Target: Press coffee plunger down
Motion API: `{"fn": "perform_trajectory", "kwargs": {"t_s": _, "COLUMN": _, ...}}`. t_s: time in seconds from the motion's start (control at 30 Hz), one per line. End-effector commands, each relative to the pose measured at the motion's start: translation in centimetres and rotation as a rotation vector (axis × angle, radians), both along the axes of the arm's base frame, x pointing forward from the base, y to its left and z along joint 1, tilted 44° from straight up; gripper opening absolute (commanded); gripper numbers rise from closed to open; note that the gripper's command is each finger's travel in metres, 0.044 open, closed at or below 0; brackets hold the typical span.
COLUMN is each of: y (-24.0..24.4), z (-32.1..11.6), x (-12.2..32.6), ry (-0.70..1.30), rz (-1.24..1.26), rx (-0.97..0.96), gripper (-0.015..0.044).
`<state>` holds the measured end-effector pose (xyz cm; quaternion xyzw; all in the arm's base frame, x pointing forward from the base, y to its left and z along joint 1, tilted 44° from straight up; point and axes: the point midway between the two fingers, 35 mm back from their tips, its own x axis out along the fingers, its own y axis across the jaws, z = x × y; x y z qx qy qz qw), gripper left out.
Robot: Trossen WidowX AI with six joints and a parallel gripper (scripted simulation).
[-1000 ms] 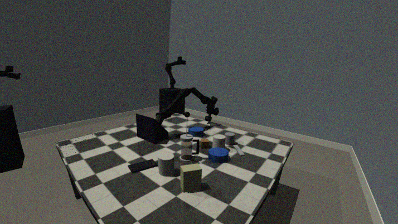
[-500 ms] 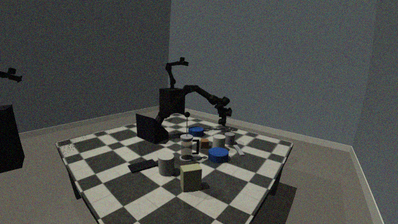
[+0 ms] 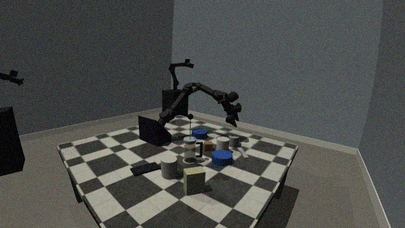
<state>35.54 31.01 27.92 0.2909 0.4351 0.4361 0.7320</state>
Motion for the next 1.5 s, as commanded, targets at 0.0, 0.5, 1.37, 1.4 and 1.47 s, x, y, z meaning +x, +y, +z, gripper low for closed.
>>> {"fn": "perform_trajectory", "kwargs": {"t_s": 0.0, "y": -6.1, "z": -2.3, "x": 3.2, "ry": -0.007, "rz": -0.1, "rx": -0.039, "gripper": 0.044}}
{"fn": "perform_trajectory", "kwargs": {"t_s": 0.5, "y": -30.2, "z": -10.0, "x": 6.1, "ry": -0.035, "rz": -0.456, "rx": -0.168, "gripper": 0.044}}
{"fn": "perform_trajectory", "kwargs": {"t_s": 1.37, "y": -41.7, "z": -19.5, "x": -2.4, "ry": -0.021, "rz": -0.746, "rx": -0.227, "gripper": 0.044}}
{"fn": "perform_trajectory", "kwargs": {"t_s": 1.4, "y": -41.7, "z": -19.5, "x": -2.4, "ry": -0.021, "rz": -0.746, "rx": -0.227, "gripper": 0.044}}
{"fn": "perform_trajectory", "kwargs": {"t_s": 1.47, "y": -41.7, "z": -19.6, "x": -2.3, "ry": -0.021, "rz": -0.746, "rx": -0.227, "gripper": 0.044}}
